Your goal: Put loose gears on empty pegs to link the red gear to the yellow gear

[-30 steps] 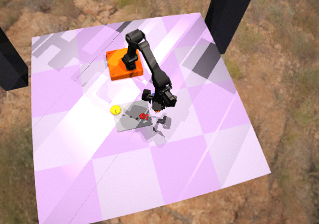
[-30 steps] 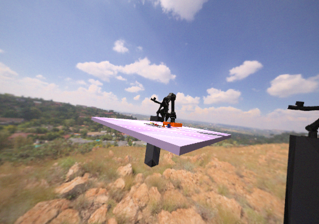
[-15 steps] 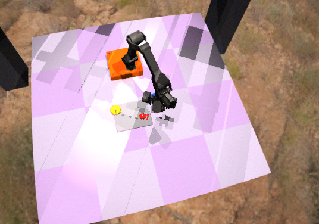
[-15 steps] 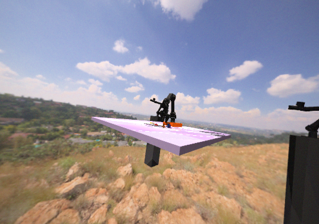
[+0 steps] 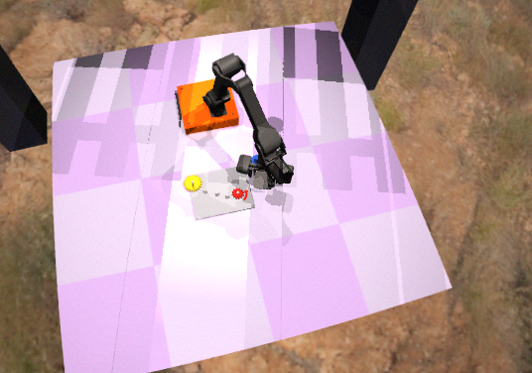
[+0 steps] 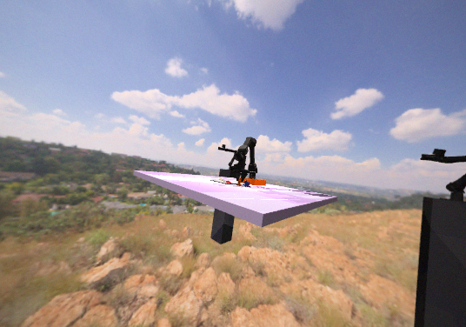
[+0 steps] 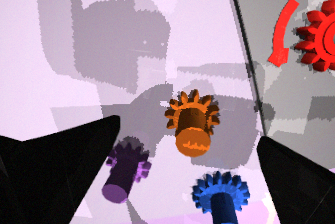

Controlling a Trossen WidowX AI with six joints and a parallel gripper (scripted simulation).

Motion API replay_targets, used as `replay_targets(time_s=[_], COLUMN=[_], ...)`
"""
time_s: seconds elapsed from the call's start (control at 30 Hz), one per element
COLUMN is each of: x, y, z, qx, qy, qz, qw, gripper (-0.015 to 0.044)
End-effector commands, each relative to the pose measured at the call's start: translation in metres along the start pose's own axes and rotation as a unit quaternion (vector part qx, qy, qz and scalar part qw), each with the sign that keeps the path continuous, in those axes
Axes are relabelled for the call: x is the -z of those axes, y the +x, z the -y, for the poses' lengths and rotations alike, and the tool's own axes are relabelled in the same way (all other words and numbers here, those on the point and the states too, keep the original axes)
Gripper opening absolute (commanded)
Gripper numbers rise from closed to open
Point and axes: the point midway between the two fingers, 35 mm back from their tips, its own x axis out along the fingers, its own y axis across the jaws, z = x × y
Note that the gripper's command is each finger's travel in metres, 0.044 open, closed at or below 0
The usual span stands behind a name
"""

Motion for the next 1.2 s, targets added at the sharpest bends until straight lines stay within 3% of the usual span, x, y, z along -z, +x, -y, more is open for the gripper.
replay_targets(time_s=[0.0, 0.1, 0.57, 0.83, 1.17], x=[0.001, 0.001, 0.001, 0.001, -0.001], y=[0.003, 0.003, 0.003, 0.003, -0.017], z=[0.002, 0.002, 0.002, 0.002, -0.002], qx=[0.004, 0.004, 0.004, 0.004, 0.004], qy=[0.000, 0.000, 0.000, 0.000, 0.000], qz=[-0.002, -0.002, -0.002, -0.002, -0.002], qw=[1.000, 1.000, 1.000, 1.000, 1.000], gripper=[0.0440, 0.0440, 0.0072, 0.0000, 0.0000])
